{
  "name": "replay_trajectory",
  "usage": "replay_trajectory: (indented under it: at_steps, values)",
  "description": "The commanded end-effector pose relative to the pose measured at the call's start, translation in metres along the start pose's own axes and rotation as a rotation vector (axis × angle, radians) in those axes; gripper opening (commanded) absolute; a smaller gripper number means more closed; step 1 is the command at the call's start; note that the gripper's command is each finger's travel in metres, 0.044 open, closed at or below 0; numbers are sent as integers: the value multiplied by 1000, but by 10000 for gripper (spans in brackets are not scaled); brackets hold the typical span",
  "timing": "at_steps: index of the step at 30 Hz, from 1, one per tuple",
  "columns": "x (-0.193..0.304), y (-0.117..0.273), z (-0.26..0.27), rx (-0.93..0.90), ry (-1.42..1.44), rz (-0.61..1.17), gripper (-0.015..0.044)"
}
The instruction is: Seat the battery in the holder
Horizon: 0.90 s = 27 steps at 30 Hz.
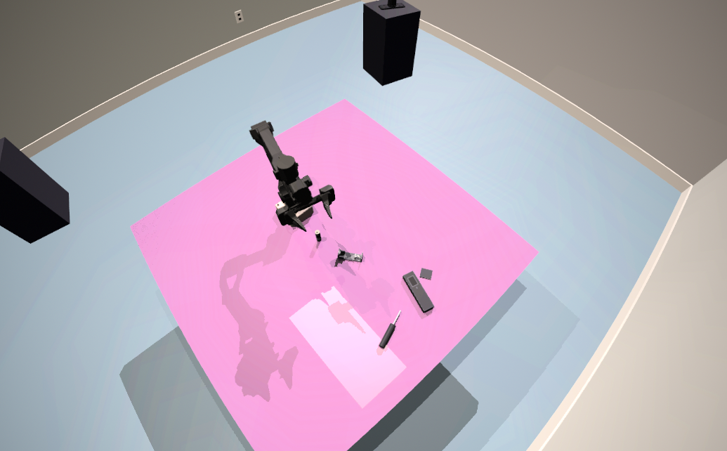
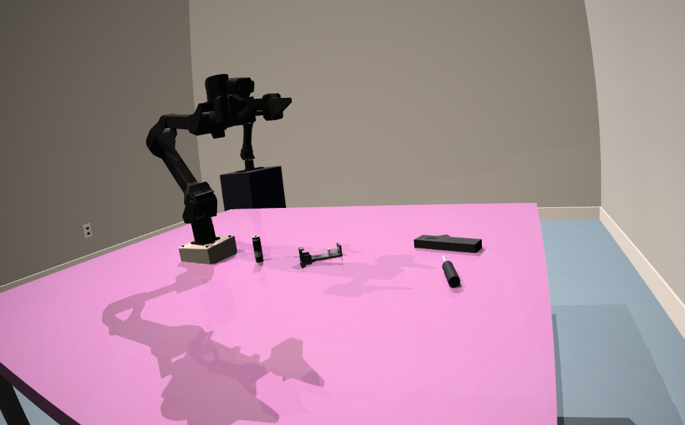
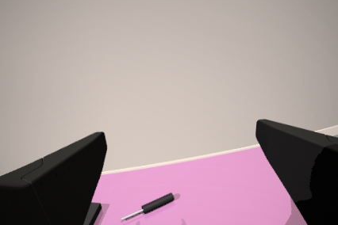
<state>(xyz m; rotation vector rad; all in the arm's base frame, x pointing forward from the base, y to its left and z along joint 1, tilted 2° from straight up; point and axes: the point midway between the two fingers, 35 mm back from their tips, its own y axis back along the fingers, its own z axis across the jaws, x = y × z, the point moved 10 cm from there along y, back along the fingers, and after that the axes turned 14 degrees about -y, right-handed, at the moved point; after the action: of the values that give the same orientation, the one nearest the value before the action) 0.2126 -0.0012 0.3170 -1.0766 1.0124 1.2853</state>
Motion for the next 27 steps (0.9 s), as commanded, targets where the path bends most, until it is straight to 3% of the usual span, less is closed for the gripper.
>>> replay_trajectory:
  at_steps: [1,7,15,25,27]
  values:
    - [2,-1,0,0,2,18,374]
    - [60,-10,16,-7,87,586,216]
    - [98,7,29,-30,214,1064,6]
    - [117,43,40,-60,416,1610,0]
    - [117,45,41,-61,427,1636,0]
